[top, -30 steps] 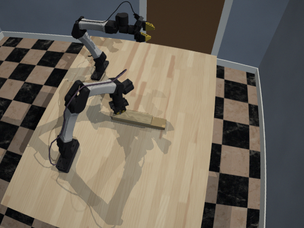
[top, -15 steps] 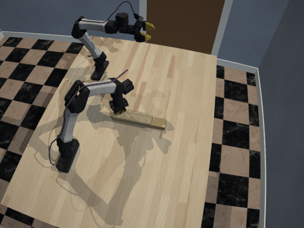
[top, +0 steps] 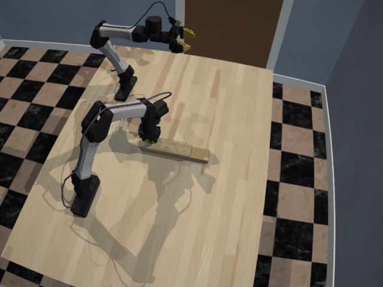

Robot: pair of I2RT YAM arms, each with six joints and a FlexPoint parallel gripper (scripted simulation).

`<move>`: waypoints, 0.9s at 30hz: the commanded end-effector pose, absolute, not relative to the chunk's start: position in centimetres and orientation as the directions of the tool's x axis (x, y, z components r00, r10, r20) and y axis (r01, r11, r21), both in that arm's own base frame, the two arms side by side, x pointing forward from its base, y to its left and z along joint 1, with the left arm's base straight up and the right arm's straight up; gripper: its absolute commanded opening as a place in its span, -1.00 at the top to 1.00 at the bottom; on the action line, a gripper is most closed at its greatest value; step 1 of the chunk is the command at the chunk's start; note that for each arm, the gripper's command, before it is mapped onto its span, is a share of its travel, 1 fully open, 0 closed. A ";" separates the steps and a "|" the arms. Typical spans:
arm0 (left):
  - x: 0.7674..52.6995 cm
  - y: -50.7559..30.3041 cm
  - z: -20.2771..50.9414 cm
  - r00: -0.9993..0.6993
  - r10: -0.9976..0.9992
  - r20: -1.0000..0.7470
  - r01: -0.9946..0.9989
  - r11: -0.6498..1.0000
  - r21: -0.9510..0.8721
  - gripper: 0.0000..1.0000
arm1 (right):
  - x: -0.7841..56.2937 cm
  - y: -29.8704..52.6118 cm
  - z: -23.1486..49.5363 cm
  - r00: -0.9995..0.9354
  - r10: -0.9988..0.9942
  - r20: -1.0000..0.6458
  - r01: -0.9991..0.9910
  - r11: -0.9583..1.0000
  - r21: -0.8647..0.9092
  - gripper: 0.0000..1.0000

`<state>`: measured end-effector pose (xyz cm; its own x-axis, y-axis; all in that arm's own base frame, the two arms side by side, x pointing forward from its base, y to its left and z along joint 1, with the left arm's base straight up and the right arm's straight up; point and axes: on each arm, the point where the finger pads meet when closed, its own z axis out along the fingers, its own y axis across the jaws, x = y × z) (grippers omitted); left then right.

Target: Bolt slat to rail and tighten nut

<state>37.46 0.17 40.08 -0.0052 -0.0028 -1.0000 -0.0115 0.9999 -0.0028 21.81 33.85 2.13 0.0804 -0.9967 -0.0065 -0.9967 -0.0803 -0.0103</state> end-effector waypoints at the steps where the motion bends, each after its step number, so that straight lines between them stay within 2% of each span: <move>1: 37.3 0.1 40.8 0.015 -0.001 -1.000 -0.009 1.000 -0.002 -1.00 | 21.9 34.0 1.8 -0.088 -0.996 0.002 -0.996 0.088 -0.001 0.78; 15: 37.3 0.1 40.8 0.015 -0.001 -1.000 -0.009 1.000 -0.002 -1.00 | 21.9 34.0 1.8 -0.602 -0.798 0.005 -0.798 0.602 -0.002 0.78; 17: 37.3 0.1 40.8 0.015 -0.001 -1.000 -0.009 1.000 -0.002 -1.00 | 21.9 34.0 1.8 -0.602 -0.798 0.005 -0.798 0.602 -0.002 0.78; 27: 37.3 0.1 40.8 0.015 -0.001 -1.000 -0.009 1.000 -0.002 -1.00 | 21.8 34.1 1.8 -0.865 -0.502 0.009 -0.502 0.865 0.000 0.78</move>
